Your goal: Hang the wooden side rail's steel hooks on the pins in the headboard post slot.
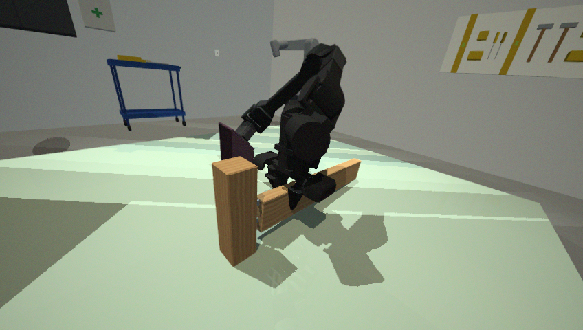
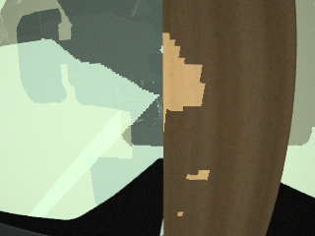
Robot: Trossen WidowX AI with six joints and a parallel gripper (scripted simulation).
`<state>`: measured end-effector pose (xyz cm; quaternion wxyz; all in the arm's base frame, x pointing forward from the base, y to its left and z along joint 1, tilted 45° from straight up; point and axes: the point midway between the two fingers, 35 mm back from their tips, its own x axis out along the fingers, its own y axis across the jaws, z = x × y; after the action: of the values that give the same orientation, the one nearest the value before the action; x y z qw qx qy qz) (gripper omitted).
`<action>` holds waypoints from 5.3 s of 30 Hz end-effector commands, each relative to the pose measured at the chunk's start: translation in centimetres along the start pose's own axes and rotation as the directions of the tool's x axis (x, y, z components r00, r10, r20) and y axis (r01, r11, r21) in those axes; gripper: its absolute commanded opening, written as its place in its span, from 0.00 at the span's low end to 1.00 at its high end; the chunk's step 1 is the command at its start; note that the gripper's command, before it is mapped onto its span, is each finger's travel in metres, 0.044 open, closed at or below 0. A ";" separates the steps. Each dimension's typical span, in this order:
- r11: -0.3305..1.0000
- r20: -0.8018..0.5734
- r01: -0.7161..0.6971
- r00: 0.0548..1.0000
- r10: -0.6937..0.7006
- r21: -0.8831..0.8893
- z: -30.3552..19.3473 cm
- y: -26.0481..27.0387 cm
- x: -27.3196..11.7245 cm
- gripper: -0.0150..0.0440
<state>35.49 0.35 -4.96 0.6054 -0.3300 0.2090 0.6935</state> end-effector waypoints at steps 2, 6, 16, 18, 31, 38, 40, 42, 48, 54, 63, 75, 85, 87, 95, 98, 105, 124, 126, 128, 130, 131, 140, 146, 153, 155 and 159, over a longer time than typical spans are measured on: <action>1.000 -0.008 0.012 1.000 -0.012 0.001 -0.4 -0.2 -0.6 0.25; 1.000 -0.008 0.012 1.000 -0.012 0.001 -0.5 -0.1 -0.6 0.25; 1.000 -0.008 0.012 1.000 -0.012 0.001 -0.6 -0.1 -0.5 0.25; 1.000 -0.008 0.012 1.000 -0.012 0.001 -0.6 -0.1 -0.5 0.25; 1.000 -0.008 0.012 1.000 -0.012 0.001 -0.7 -0.2 -0.6 0.25; 1.000 -0.008 0.012 1.000 -0.012 0.001 -0.8 -0.1 -0.6 0.25; 1.000 -0.008 0.012 1.000 -0.012 0.001 -0.8 -0.1 -0.6 0.25; 1.000 -0.008 0.012 1.000 -0.012 0.001 -0.8 0.0 -0.5 0.25; 1.000 -0.008 0.012 1.000 -0.012 0.001 -0.9 0.0 -0.5 0.25; 1.000 -0.008 0.012 1.000 -0.012 0.001 -0.9 -0.1 -0.5 0.25; 1.000 -0.008 0.012 1.000 -0.012 0.001 -1.0 -0.2 -0.5 0.25; 1.000 -0.008 0.012 1.000 -0.012 0.001 -1.1 0.0 -0.6 0.25; 1.000 -0.008 0.012 1.000 -0.012 0.001 -1.3 -0.1 -0.5 0.25; 1.000 -0.008 0.012 1.000 -0.012 0.001 -1.3 -0.1 -0.5 0.25; 1.000 -0.008 0.012 1.000 -0.012 0.001 -1.3 -0.1 -0.5 0.25; 1.000 -0.008 0.012 1.000 -0.012 0.001 -1.4 -0.1 -0.6 0.25; 1.000 -0.009 0.012 1.000 -0.012 0.001 -1.4 -0.1 -0.6 0.25; 1.000 -0.009 0.012 1.000 -0.012 0.001 -1.6 -0.1 -0.5 0.25; 1.000 -0.009 0.012 1.000 -0.012 0.001 -1.6 -0.1 -0.5 0.25; 1.000 -0.009 0.012 1.000 -0.012 0.001 -1.7 -0.1 -0.5 0.25; 1.000 -0.009 0.012 1.000 -0.012 0.001 -1.7 -0.1 -0.6 0.25; 1.000 -0.009 0.012 1.000 -0.012 0.001 -1.7 -0.1 -0.6 0.25; 1.000 -0.009 0.012 1.000 -0.012 0.001 -1.8 0.0 -0.6 0.25; 1.000 -0.009 0.012 1.000 -0.012 0.001 -1.9 0.0 -0.5 0.25; 1.000 -0.009 0.012 1.000 -0.012 0.001 -1.9 0.0 -0.5 0.25; 1.000 0.000 -0.001 1.000 0.001 0.002 -1.5 0.1 0.0 0.30; 1.000 0.000 -0.001 1.000 0.001 0.002 -1.5 0.1 0.0 0.48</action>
<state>35.70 -0.71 -6.05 0.6052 -0.3290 0.2099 0.6939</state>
